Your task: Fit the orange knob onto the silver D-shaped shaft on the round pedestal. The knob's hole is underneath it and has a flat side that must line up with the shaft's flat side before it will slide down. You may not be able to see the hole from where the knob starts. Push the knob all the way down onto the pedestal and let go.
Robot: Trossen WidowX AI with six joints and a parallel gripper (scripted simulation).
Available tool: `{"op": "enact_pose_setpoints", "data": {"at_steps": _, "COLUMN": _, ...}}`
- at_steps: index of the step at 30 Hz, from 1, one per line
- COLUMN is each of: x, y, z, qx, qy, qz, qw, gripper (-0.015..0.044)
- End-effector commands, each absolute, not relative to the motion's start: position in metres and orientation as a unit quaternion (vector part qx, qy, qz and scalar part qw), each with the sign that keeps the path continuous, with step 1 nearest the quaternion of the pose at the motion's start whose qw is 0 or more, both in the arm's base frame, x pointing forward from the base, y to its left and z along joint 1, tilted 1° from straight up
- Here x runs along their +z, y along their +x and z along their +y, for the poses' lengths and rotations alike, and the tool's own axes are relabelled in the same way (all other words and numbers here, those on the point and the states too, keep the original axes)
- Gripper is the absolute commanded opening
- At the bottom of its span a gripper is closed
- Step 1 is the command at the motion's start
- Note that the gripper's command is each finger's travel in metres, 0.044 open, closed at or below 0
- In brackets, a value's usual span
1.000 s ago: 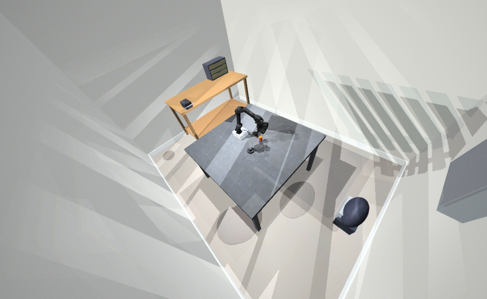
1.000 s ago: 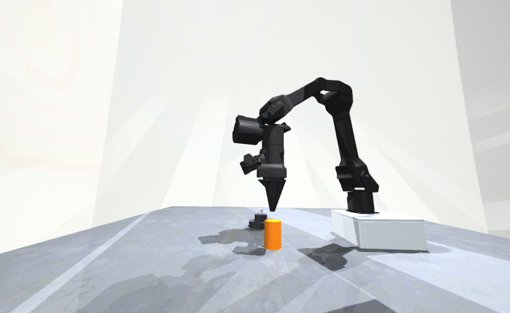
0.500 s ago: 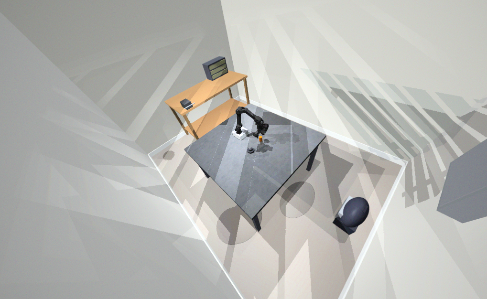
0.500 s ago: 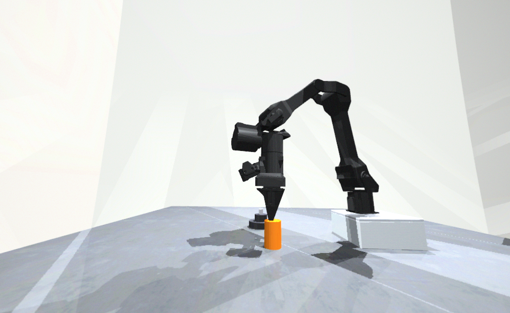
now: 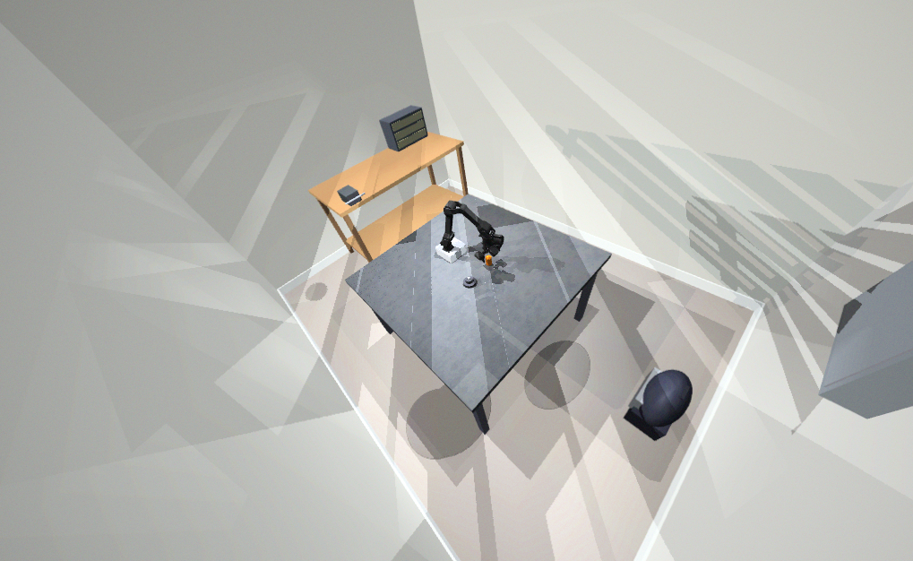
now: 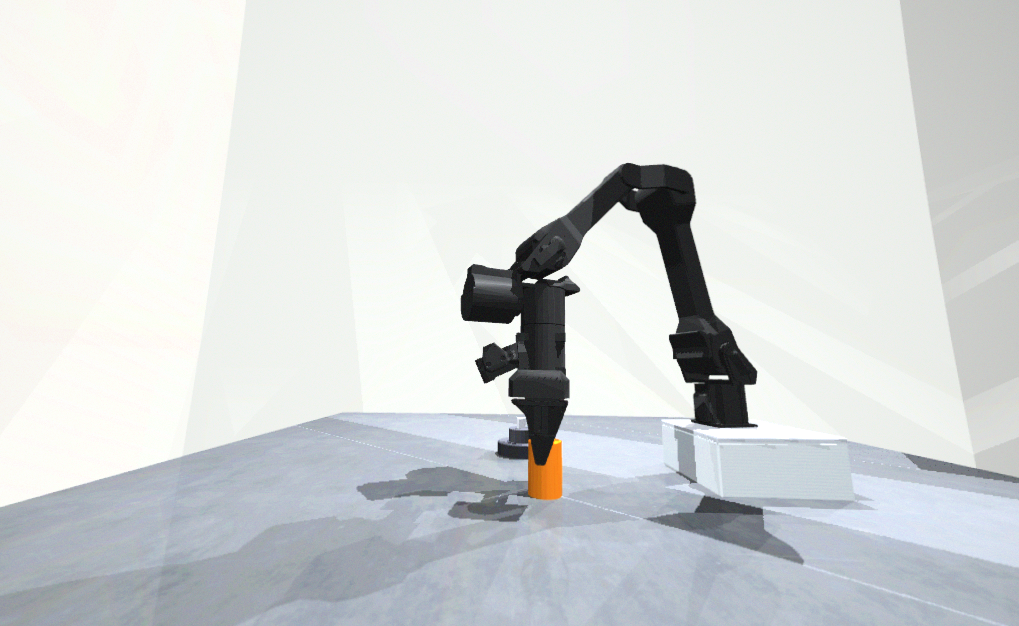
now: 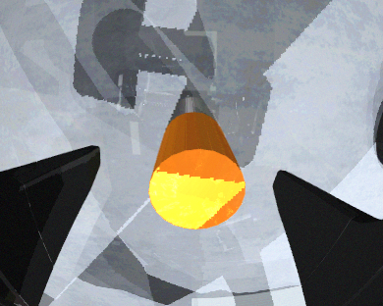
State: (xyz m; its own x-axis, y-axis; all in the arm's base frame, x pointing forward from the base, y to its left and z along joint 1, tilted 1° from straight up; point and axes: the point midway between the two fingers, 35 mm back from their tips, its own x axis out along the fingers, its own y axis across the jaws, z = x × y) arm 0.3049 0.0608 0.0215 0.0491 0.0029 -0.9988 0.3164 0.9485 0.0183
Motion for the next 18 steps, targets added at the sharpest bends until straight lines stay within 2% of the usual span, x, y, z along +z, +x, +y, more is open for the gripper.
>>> {"op": "enact_pose_setpoints", "data": {"at_steps": 1, "x": 0.012, "y": 0.303, "z": 0.059, "qx": -0.113, "qy": 0.115, "qz": 0.682, "qw": 0.713, "gripper": 0.0440}}
{"op": "enact_pose_setpoints", "data": {"at_steps": 18, "x": -0.014, "y": 0.302, "z": 0.059, "qx": -0.113, "qy": 0.115, "qz": 0.682, "qw": 0.713, "gripper": 0.0440}}
